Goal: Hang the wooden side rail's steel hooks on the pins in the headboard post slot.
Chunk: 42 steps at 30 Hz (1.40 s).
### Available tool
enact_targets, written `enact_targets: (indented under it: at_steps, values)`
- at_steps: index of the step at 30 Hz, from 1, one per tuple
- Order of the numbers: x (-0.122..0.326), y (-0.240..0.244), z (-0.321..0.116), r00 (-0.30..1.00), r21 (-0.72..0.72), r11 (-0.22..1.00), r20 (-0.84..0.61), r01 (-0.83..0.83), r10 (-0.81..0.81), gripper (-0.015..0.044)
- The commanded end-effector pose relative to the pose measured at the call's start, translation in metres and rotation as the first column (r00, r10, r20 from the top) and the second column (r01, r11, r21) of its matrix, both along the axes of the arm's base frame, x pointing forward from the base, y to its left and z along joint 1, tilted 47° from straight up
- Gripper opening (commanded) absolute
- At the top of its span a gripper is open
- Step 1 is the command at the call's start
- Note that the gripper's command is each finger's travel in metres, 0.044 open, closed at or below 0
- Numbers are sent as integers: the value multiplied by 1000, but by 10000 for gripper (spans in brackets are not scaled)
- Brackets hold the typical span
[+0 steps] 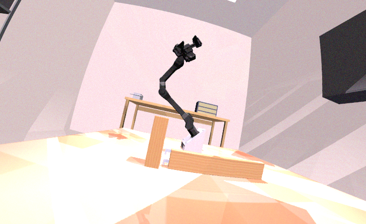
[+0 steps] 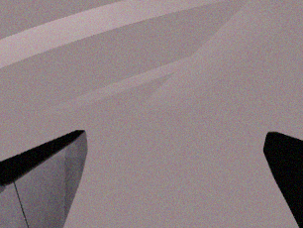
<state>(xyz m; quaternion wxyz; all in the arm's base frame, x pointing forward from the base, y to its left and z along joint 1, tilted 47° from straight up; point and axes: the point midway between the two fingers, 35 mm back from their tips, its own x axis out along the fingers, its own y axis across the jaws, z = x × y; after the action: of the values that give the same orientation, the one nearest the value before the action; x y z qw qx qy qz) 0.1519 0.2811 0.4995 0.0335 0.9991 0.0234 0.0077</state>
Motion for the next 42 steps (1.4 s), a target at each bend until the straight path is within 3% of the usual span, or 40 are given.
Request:
enact_targets:
  at_steps: [1, 12, 24, 31, 37, 42]
  values:
    - [1, 0, -1, 1000, -2, 1000, 0, 2, -2, 426]
    - [85, -31, -84, 979, -204, 959, -4, 197, -203, 440]
    - [163, -143, -212, 866, -399, 812, -80, 426, -494, 440]
    - [167, -231, -289, 742, -499, 698, -152, 513, -653, 440]
    - [141, -306, -353, 595, -575, 598, -225, 558, -771, 440]
    - [130, -323, -368, 553, -592, 575, -244, 566, -796, 440]
